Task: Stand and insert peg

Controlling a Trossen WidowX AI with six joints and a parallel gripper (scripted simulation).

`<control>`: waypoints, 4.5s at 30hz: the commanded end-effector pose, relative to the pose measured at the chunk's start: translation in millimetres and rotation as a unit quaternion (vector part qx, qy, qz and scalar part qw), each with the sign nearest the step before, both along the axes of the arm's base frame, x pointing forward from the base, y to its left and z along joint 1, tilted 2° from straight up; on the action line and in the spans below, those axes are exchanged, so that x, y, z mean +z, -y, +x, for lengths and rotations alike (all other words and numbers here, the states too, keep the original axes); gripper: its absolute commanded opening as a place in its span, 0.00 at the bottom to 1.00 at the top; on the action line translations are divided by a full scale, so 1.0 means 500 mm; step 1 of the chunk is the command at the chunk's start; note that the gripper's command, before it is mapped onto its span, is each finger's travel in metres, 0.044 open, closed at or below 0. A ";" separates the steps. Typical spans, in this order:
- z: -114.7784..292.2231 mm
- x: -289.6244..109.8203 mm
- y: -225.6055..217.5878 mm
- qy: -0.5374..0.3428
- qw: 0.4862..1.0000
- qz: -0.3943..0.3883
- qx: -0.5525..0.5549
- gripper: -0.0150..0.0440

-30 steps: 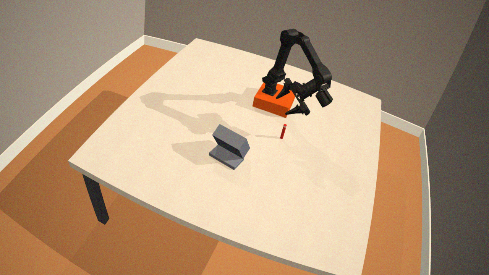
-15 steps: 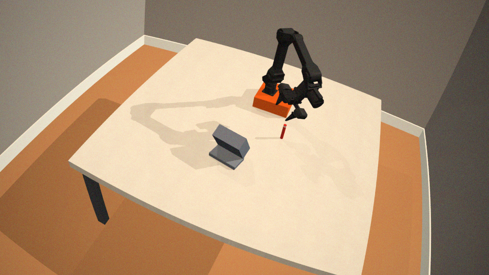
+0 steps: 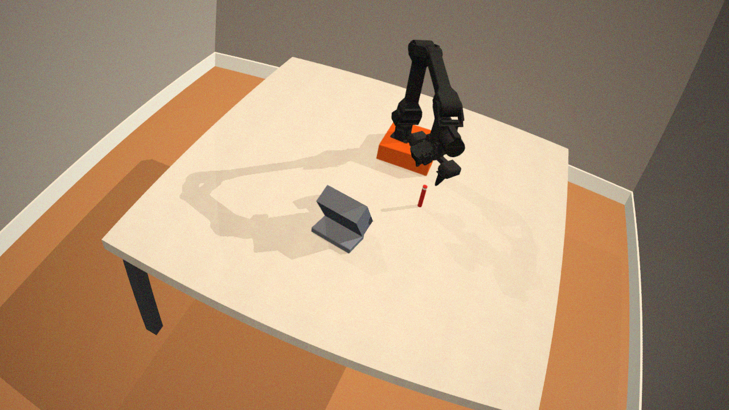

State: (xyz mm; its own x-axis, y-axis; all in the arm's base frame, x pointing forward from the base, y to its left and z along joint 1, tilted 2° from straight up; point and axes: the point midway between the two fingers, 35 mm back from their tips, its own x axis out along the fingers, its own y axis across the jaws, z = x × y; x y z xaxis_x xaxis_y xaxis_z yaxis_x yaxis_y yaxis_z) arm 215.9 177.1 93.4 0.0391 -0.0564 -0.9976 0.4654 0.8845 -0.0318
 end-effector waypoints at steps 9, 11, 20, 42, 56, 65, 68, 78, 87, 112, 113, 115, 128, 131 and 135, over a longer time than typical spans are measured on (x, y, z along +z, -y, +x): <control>0.005 0.000 -0.007 -0.002 1.000 0.021 0.005 1.00; 0.005 -0.014 -0.006 -0.002 1.000 0.021 -0.003 1.00; 0.006 -0.039 -0.006 -0.001 1.000 0.022 -0.014 1.00; 0.011 -0.111 -0.007 -0.001 1.000 0.022 -0.014 1.00; 0.010 -0.156 -0.004 -0.001 1.000 0.021 -0.014 1.00; 0.011 -0.153 -0.004 0.001 1.000 0.021 -0.014 0.78; 0.011 -0.153 -0.004 0.001 1.000 0.021 -0.014 0.64; 0.011 -0.153 -0.004 0.001 1.000 0.021 -0.014 0.27; 0.013 -0.131 -0.006 0.001 1.000 0.021 -0.014 0.25; 0.018 0.005 -0.003 0.013 0.999 0.027 -0.025 0.25; 0.020 0.004 -0.002 0.016 0.999 0.028 -0.028 0.25; 0.023 0.004 0.001 0.022 0.999 0.031 -0.033 0.25; 0.043 -0.001 0.015 0.062 0.995 0.047 -0.068 0.25; 0.048 -0.002 0.018 0.072 0.993 0.051 -0.077 0.25; 0.053 -0.002 0.023 0.084 0.991 0.057 -0.088 0.25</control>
